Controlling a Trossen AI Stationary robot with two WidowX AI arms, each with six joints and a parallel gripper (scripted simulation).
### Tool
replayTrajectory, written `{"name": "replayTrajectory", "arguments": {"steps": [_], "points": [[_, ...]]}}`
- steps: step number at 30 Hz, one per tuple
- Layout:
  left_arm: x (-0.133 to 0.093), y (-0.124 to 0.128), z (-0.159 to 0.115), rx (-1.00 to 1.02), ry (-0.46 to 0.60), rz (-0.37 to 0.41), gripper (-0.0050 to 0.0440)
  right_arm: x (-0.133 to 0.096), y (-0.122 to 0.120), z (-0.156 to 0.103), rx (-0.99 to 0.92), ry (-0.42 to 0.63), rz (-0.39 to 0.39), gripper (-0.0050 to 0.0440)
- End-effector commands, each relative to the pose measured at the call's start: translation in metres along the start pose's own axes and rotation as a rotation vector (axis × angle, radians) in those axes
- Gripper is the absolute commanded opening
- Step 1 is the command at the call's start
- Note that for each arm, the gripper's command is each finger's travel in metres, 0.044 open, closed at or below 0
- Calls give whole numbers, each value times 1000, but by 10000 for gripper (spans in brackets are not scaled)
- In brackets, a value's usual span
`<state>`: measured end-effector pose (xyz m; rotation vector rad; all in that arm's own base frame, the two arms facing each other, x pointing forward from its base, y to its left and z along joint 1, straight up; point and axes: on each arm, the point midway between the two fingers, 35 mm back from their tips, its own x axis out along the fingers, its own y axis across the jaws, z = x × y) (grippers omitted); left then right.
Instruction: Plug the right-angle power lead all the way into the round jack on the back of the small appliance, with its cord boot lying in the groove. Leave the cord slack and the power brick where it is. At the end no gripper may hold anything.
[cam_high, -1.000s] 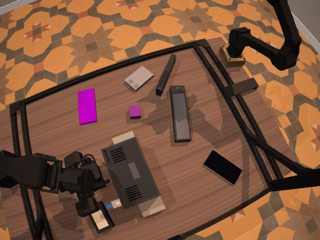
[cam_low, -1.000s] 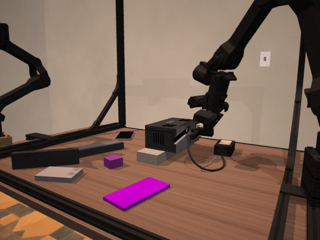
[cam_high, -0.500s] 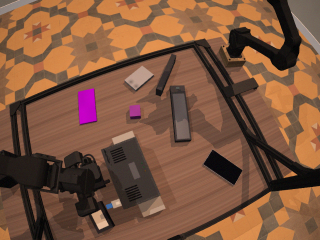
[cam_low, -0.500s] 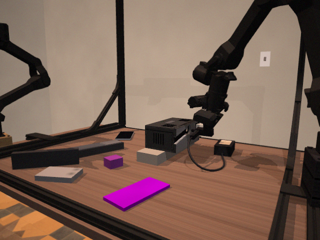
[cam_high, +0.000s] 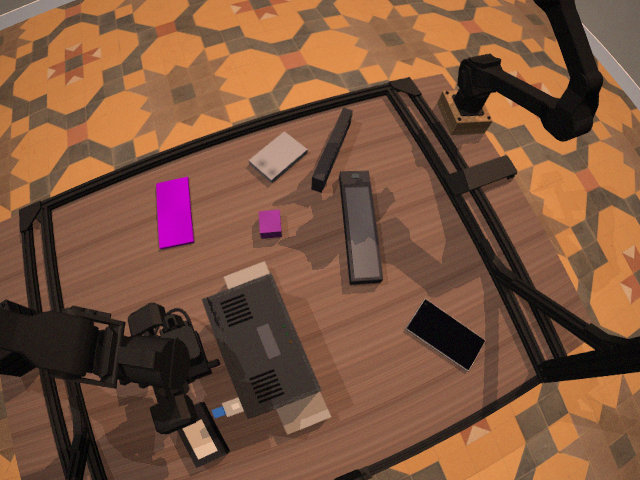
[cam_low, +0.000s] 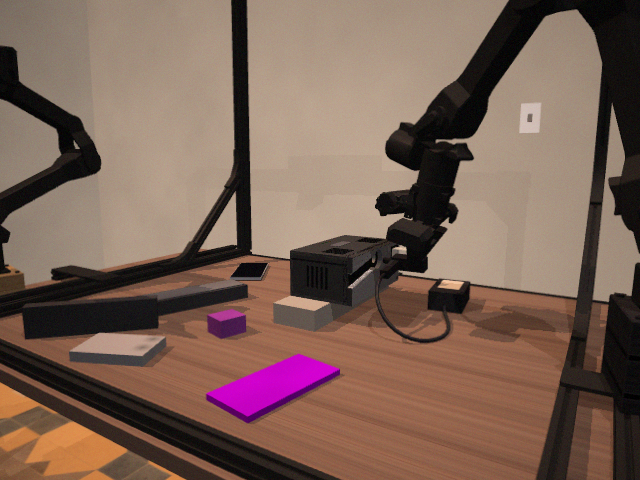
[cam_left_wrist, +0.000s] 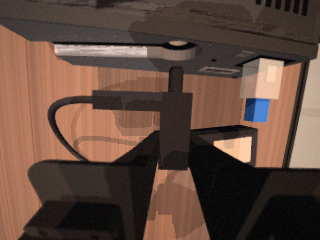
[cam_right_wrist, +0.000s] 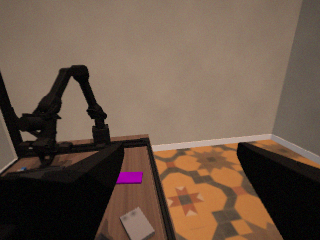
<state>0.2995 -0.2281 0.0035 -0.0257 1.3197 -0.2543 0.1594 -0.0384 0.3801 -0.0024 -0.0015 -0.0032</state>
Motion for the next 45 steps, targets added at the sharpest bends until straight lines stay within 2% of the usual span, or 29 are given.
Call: {"name": "replayTrajectory", "arguments": {"steps": [1,45], "points": [[-2,-2,1,3,-4,-8,0,0,1,0,3,0,3,400],[-1,-2,8,2,-5,-14,0,0,1,0,3,0,3,400]]}}
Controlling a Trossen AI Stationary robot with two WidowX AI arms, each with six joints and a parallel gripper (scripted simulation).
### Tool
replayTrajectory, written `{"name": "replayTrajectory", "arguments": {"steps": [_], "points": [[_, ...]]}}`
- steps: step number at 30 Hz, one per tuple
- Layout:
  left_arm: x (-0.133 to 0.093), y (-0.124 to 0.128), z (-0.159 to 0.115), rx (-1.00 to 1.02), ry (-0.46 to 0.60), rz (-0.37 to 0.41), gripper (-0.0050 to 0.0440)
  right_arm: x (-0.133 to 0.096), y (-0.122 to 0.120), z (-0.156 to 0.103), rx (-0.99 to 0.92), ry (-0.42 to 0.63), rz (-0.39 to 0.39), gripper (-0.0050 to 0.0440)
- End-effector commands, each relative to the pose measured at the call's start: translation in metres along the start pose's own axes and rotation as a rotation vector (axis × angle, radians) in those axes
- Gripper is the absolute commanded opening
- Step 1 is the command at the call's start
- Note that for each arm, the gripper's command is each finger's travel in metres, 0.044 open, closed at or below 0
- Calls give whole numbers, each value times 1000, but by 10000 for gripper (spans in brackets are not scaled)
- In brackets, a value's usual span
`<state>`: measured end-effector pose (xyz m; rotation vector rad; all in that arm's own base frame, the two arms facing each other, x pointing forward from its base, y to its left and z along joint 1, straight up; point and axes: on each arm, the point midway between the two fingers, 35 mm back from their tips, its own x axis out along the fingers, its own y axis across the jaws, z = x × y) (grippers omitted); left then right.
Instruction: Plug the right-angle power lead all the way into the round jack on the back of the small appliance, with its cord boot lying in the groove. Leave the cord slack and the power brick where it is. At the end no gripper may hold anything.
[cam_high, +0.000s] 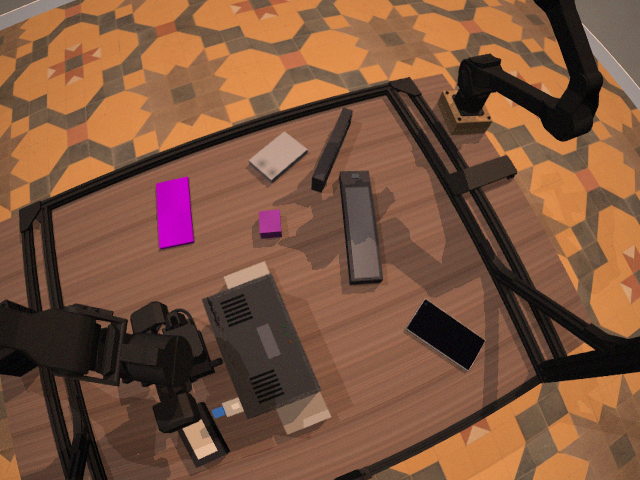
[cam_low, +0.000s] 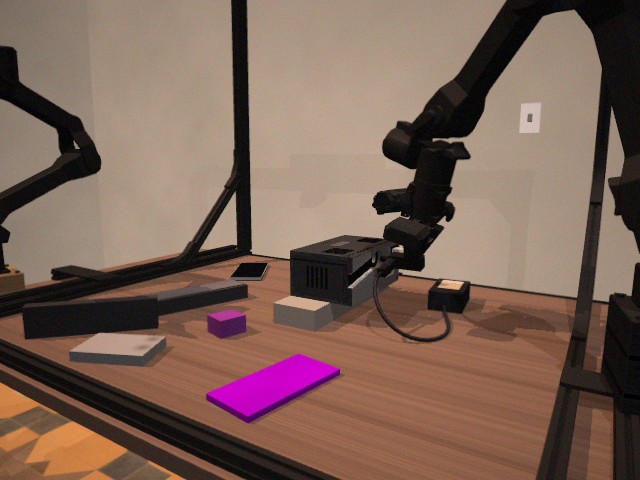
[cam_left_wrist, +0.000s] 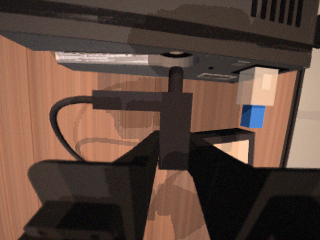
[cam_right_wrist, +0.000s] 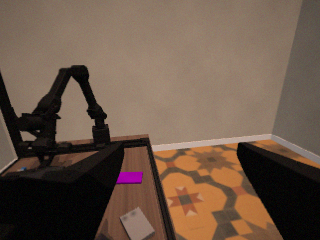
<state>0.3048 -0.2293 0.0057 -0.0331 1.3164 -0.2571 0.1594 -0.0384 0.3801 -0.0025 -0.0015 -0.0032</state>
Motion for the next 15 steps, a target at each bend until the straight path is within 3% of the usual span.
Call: {"name": "replayTrajectory", "arguments": {"steps": [1,15], "points": [[0,-1,3,6,-1,-8,0,0,1,0,3,0,3,400],[0,-1,5,5,-1,-10,0,0,1,0,3,0,3,400]]}}
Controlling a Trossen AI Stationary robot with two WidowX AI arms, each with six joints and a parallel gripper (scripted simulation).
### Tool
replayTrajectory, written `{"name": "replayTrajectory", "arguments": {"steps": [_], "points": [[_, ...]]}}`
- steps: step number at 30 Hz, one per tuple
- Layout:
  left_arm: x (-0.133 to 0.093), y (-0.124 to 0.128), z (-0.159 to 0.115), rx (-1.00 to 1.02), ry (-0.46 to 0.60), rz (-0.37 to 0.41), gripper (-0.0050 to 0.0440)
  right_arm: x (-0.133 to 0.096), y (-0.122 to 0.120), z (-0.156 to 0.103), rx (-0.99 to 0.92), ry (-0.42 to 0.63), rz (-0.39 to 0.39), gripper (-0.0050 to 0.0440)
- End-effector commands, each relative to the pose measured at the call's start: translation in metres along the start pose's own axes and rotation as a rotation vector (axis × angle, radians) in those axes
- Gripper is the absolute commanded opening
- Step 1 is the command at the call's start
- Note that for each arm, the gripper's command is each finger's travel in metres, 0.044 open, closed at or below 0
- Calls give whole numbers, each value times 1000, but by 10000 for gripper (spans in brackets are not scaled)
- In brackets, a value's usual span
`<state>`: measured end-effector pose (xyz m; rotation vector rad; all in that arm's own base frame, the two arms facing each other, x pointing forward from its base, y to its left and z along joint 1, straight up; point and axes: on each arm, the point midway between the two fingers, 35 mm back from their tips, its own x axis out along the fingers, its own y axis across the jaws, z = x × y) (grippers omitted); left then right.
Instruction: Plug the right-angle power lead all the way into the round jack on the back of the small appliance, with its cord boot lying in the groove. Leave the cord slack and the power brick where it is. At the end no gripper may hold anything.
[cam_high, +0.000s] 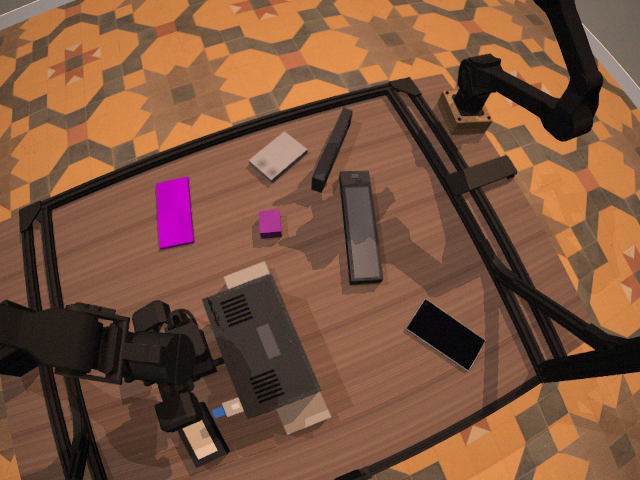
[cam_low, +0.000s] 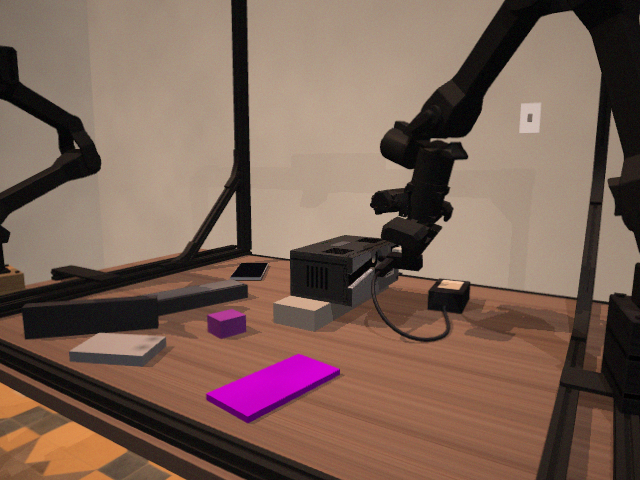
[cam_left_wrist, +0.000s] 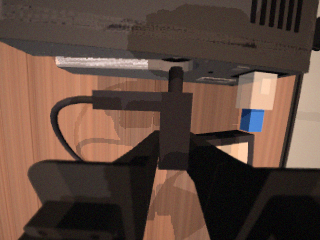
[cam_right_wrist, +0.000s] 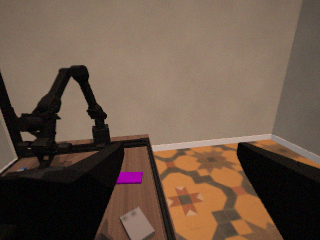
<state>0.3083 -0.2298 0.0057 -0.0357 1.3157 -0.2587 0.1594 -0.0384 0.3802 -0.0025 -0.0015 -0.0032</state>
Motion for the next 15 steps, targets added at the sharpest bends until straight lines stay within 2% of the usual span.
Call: {"name": "replayTrajectory", "arguments": {"steps": [1,15], "points": [[0,-1,2,6,0,-7,0,0,1,0,3,0,3,400],[0,-1,3,6,0,-7,0,0,1,0,3,0,3,400]]}}
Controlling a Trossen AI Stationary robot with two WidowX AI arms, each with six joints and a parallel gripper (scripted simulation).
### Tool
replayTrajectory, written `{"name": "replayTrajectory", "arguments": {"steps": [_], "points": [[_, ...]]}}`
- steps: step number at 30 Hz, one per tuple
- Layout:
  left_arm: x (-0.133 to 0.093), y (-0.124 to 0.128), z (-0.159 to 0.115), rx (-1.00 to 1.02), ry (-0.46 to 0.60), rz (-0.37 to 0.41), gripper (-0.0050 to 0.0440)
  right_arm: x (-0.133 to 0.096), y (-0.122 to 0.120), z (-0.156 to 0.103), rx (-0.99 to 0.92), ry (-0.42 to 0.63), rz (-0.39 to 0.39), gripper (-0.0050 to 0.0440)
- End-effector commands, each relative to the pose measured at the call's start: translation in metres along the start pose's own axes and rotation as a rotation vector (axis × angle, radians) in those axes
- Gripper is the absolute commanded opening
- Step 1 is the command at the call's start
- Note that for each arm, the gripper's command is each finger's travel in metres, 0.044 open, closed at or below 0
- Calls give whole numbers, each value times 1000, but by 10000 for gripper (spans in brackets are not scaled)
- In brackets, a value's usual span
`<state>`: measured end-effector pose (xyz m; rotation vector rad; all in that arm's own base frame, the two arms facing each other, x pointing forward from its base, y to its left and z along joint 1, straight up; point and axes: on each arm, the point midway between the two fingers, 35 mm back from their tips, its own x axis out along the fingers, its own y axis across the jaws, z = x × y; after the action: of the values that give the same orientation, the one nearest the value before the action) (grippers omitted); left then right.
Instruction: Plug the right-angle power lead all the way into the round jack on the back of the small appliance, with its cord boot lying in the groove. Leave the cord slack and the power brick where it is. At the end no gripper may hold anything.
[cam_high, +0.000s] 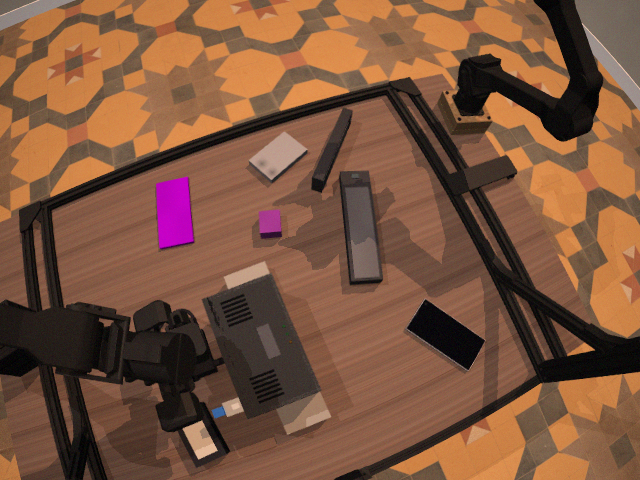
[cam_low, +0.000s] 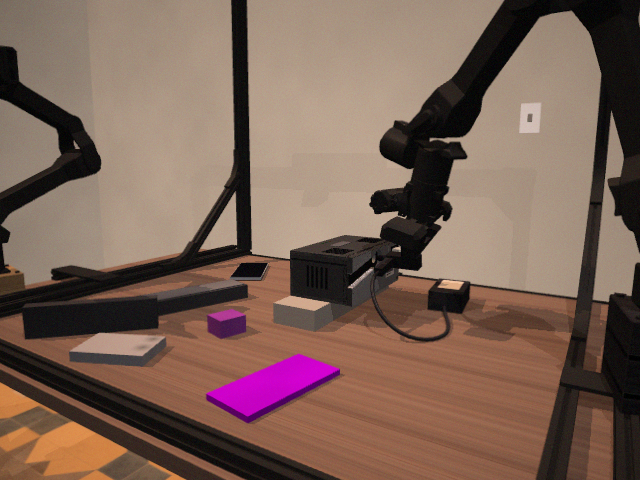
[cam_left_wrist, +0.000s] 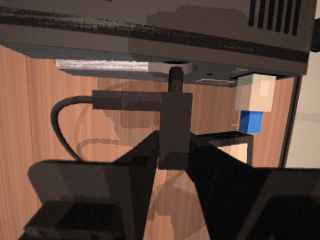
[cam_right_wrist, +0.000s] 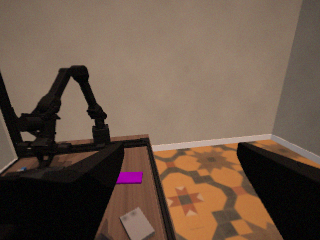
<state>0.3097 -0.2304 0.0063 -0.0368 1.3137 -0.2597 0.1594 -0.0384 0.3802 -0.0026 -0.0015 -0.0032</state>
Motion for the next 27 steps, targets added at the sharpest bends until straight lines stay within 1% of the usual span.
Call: {"name": "replayTrajectory", "arguments": {"steps": [1,27], "points": [[0,-1,2,6,2,-6,0,0,1,0,3,0,3,400],[3,-1,6,6,2,-6,0,0,1,0,3,0,3,400]]}}
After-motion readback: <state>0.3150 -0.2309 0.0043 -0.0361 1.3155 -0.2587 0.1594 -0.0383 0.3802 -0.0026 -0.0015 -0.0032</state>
